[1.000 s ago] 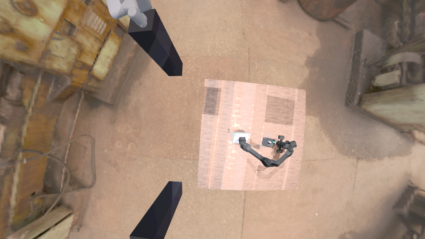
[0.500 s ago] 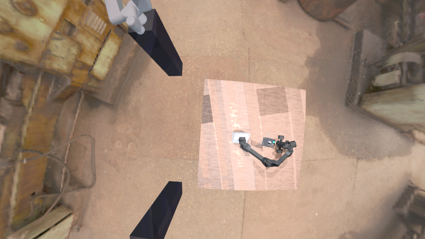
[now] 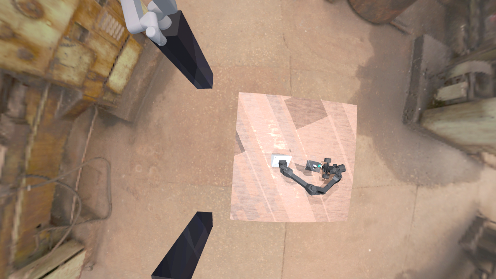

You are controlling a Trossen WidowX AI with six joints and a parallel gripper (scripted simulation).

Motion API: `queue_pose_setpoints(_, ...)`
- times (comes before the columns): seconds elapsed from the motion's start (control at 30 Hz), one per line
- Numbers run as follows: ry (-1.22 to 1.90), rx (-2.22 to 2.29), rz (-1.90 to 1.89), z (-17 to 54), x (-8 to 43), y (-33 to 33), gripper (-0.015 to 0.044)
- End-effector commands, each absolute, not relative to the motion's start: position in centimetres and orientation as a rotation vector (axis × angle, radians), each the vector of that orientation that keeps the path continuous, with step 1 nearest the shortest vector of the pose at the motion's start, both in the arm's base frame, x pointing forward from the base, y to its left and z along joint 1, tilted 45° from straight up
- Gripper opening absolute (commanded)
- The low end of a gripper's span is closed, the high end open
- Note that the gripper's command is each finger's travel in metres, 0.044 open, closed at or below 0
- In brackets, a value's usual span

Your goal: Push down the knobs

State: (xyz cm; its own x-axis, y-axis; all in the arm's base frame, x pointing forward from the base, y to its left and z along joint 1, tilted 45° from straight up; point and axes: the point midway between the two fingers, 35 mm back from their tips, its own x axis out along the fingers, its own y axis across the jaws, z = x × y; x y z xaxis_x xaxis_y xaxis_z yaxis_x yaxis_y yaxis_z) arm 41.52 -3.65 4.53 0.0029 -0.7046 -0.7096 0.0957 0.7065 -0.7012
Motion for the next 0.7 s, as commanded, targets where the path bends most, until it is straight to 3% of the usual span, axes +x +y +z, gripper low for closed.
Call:
queue_pose_setpoints(0.0,1.443,-0.543,-0.680,4.44,41.50,-3.94,0.0000)
queue_pose_setpoints(0.67,1.443,-0.543,-0.680,4.52,41.50,-3.86,0.0000)
